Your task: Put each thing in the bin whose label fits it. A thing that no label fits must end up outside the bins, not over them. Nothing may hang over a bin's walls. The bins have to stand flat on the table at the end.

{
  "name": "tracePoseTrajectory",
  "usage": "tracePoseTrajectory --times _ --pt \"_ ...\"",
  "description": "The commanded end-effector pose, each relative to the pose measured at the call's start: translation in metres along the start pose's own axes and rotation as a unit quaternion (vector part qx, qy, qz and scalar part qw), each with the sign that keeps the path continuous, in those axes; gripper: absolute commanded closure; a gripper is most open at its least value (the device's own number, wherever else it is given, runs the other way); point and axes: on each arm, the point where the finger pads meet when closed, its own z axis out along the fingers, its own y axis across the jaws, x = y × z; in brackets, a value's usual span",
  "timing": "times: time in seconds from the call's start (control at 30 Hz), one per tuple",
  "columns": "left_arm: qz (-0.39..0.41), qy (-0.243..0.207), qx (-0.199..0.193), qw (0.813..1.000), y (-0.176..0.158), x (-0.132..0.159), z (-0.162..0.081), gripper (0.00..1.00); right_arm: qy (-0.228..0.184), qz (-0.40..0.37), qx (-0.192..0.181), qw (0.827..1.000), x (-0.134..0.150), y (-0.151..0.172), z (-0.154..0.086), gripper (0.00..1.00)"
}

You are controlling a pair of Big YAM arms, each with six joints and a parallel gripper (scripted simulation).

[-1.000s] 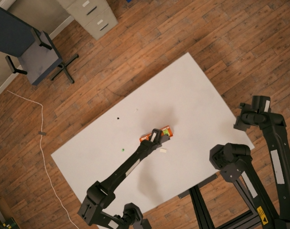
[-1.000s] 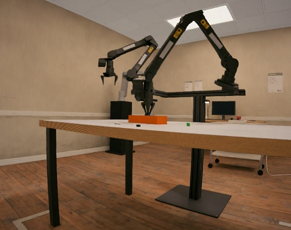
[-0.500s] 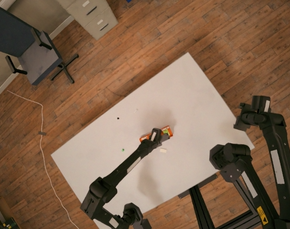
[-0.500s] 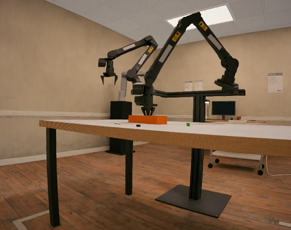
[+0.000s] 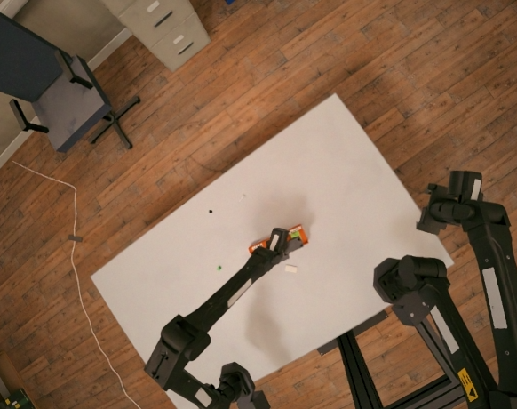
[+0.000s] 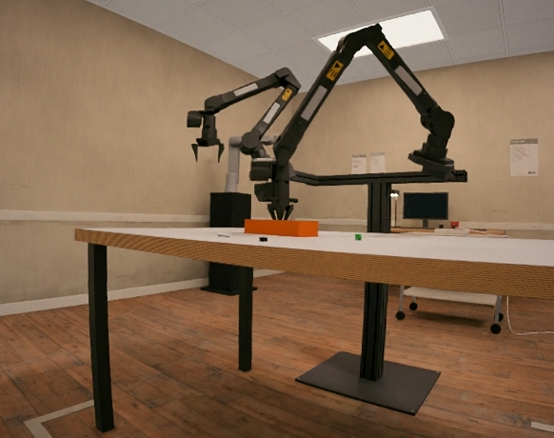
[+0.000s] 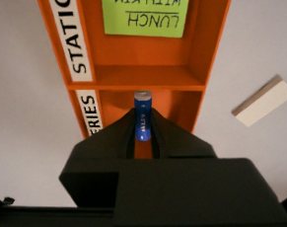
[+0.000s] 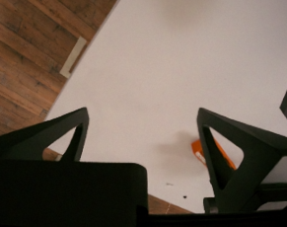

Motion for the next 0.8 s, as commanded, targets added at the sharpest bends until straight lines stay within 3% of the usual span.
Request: tracePoseTrajectory --times 0.0,0.13,0.17,0.77 --pt "-0.003 -0.008 -0.012 1.000 0.0122 -0.0040 -0.0072 0.91 -0.001 0.005 0.003 1.000 -0.0025 -0.0020 -0.0025 0.00" --pt "-0.005 -0.010 -0.014 1.000 0.0114 -0.0002 -0.0122 0.91 -0.001 0.005 0.003 1.000 -0.0025 -0.0020 -0.0025 0.00" --pt "-0.003 -0.008 -0.012 1.000 0.0105 0.0010 -0.0126 0.72 -0.001 0.005 0.003 1.000 -0.0025 -0.0020 -0.0025 0.00" --pt "-0.006 -0.010 -0.014 1.000 0.0143 0.0010 -0.0138 0.72 -0.001 0.005 0.003 1.000 -0.0025 -0.0020 -0.0025 0.00"
